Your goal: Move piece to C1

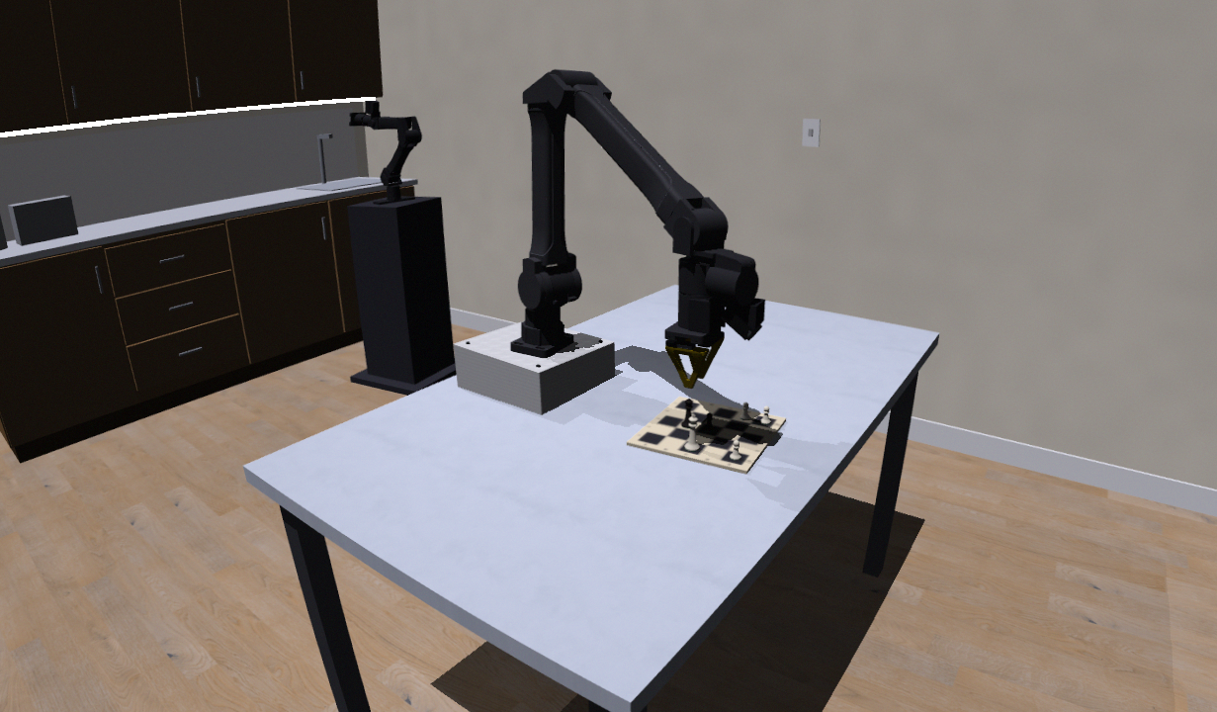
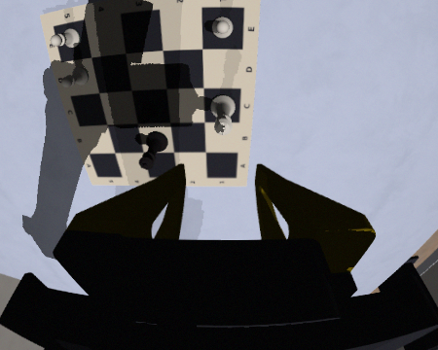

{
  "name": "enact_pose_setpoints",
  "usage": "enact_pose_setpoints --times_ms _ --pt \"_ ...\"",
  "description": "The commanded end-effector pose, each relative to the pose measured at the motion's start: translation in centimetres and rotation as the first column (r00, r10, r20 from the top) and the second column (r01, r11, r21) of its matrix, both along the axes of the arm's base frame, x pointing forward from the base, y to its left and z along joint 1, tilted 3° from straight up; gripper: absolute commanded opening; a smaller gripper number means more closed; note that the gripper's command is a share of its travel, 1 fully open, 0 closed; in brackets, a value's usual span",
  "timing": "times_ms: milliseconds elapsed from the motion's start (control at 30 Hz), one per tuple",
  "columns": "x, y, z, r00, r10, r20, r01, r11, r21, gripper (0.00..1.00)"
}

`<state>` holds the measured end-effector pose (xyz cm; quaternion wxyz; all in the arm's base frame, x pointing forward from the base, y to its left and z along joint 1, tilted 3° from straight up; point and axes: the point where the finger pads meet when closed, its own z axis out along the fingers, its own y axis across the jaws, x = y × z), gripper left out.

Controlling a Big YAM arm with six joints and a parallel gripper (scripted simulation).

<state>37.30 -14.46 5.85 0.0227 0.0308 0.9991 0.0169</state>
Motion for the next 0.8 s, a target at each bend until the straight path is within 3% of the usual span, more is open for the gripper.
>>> enact_pose_setpoints --times_ms 0,767 --pt "0.92 -1.03 1.69 0.999 -0.005 0.034 0.005 1.000 -0.012 1.00" --pt "1.20 -1.15 2.17 0.999 -0.005 0.044 0.006 1.000 -0.017 1.00"
